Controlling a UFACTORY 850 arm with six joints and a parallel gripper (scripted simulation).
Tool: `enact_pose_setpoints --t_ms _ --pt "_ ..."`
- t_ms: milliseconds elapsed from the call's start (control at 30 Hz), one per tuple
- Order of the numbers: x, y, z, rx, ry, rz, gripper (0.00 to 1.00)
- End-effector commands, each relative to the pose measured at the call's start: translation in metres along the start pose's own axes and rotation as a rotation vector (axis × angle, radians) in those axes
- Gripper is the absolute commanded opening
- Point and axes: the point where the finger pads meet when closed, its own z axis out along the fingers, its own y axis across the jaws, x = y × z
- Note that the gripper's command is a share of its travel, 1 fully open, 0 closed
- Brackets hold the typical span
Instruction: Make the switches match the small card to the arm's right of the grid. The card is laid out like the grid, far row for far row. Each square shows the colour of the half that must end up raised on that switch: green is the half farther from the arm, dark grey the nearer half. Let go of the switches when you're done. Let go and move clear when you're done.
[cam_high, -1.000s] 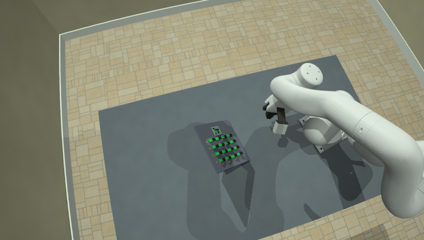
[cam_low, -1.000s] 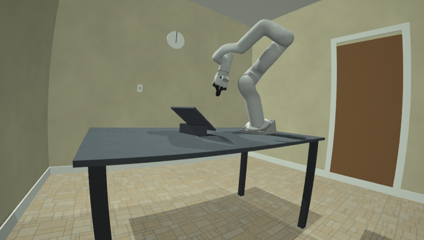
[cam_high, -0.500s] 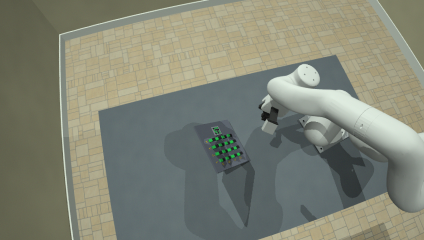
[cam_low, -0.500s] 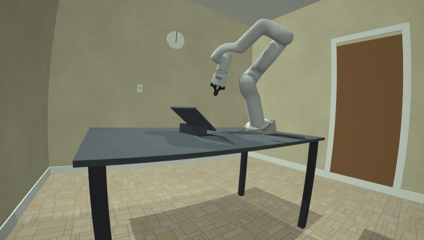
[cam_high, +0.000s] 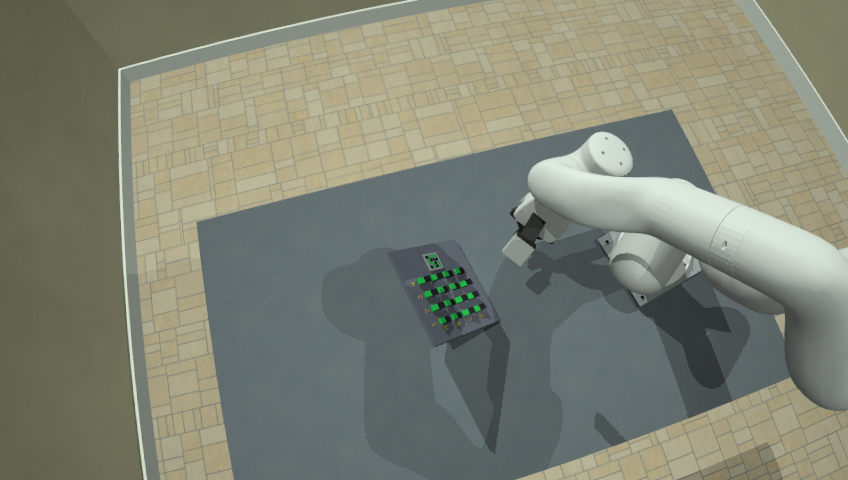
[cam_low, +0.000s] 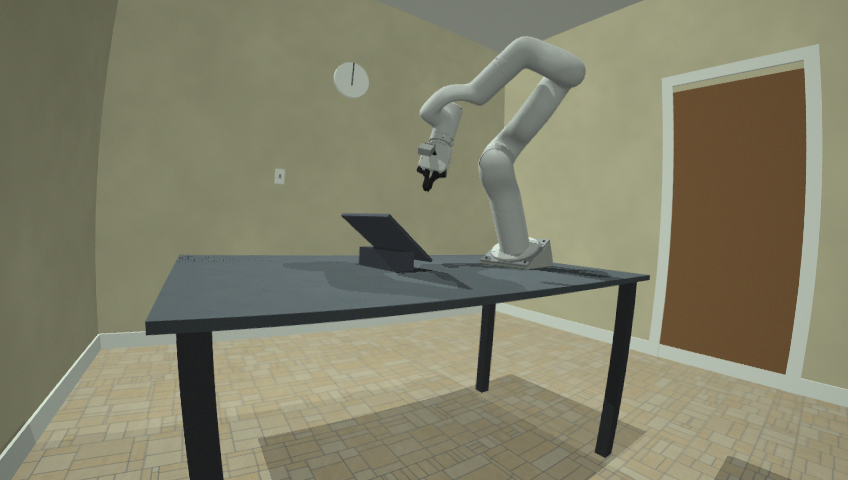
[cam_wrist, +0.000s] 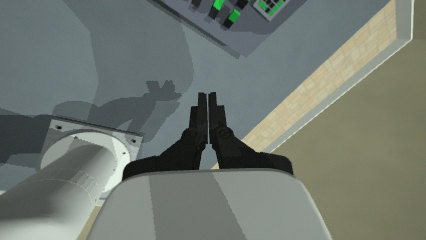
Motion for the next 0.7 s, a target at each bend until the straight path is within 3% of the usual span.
enact_pose_setpoints --t_ms 0,133,233,667 --pt "0.01 0.005 0.003 -0.009 -0.006 0.142 0.0" --pt "0.01 0.005 0.003 -0.009 -0.006 0.142 0.0" --pt "0.019 0.009 0.006 -0.014 0.007 0.281 0.0" --pt "0.034 0.015 0.011 -0.017 0.03 0.501 0.0"
